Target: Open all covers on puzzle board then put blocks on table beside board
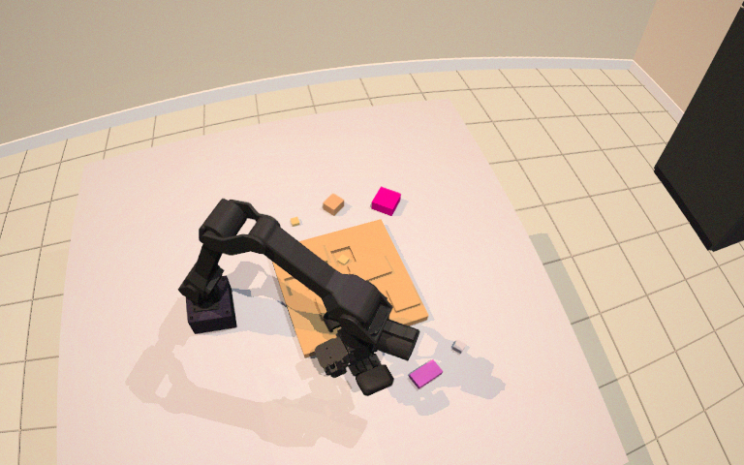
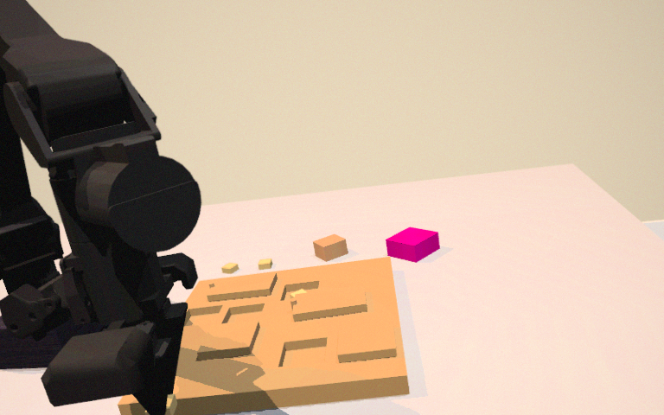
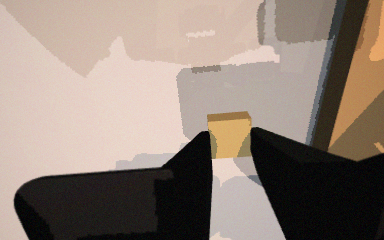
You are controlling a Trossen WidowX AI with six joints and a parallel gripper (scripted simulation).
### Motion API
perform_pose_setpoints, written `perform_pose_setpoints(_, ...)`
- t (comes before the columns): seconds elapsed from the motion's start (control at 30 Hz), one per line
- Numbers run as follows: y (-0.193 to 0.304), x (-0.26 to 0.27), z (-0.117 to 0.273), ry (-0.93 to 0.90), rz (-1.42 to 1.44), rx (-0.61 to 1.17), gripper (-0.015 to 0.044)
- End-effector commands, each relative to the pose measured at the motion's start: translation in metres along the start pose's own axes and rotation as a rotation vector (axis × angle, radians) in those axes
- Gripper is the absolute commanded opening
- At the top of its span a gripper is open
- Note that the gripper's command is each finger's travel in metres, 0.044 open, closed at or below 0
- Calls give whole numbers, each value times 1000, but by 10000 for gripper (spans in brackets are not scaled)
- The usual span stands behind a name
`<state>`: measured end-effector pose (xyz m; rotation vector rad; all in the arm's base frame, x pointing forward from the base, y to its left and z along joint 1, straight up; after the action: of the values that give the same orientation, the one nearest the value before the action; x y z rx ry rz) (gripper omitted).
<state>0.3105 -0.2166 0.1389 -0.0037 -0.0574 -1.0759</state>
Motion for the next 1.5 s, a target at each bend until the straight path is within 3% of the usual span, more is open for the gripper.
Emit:
perform_pose_setpoints(0.0,0,-1,-13,17,5,-4,80)
perform_pose_setpoints(1.47,-3,-7,-70,18,5,-4,80)
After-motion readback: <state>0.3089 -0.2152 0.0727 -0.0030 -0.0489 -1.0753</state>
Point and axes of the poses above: the point midway between the two fingers, 35 mm back from their tips, its own z axis back along the fingers, its own x axis across the jaws, y = z × x, the point moved 8 cm from there along z, back along the fingers, and after that the axes turned 14 degrees about z, right-handed, at the moved point
